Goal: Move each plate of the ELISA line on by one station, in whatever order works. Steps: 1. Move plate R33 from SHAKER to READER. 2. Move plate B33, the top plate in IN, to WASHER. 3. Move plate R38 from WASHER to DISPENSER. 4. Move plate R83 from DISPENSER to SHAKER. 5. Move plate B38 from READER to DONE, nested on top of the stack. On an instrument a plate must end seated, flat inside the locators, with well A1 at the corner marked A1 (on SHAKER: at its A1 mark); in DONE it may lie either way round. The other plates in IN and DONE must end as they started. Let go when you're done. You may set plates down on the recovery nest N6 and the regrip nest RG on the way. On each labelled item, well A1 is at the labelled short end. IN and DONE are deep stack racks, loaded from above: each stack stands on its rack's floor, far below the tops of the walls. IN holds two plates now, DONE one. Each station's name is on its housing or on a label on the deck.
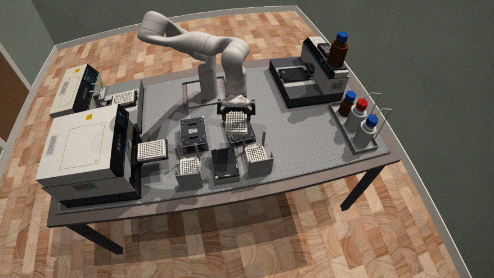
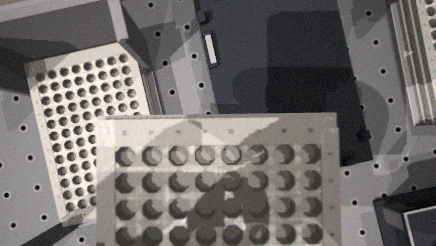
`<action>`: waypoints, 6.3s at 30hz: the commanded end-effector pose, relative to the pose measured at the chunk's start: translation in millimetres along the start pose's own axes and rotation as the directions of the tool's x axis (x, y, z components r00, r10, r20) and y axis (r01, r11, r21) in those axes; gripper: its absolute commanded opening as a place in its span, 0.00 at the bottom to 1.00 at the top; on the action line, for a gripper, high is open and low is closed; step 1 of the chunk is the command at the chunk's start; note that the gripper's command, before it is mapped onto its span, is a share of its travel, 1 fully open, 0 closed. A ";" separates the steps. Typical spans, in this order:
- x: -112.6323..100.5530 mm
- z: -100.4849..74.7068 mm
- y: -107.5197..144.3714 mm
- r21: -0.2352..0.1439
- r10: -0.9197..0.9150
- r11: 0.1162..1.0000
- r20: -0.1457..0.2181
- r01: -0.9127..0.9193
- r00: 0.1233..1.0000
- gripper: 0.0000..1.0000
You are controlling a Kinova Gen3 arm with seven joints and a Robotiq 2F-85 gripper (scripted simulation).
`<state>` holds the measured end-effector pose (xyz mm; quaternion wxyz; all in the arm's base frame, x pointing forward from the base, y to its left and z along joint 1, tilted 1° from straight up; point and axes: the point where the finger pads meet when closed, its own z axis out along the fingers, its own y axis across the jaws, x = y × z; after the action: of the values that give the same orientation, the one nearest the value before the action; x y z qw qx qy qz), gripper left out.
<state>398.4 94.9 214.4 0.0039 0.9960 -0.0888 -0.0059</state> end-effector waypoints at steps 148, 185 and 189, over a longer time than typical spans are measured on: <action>96.5 112.0 47.7 0.004 -0.202 0.979 -0.004 0.202 0.979 0.94; 96.8 128.0 47.4 0.005 -0.203 0.979 -0.003 0.203 0.979 0.94; 96.7 132.0 47.4 0.005 -0.203 0.979 -0.003 0.203 0.979 0.94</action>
<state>483.4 29.6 86.0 -0.0005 0.9999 0.0124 -0.0062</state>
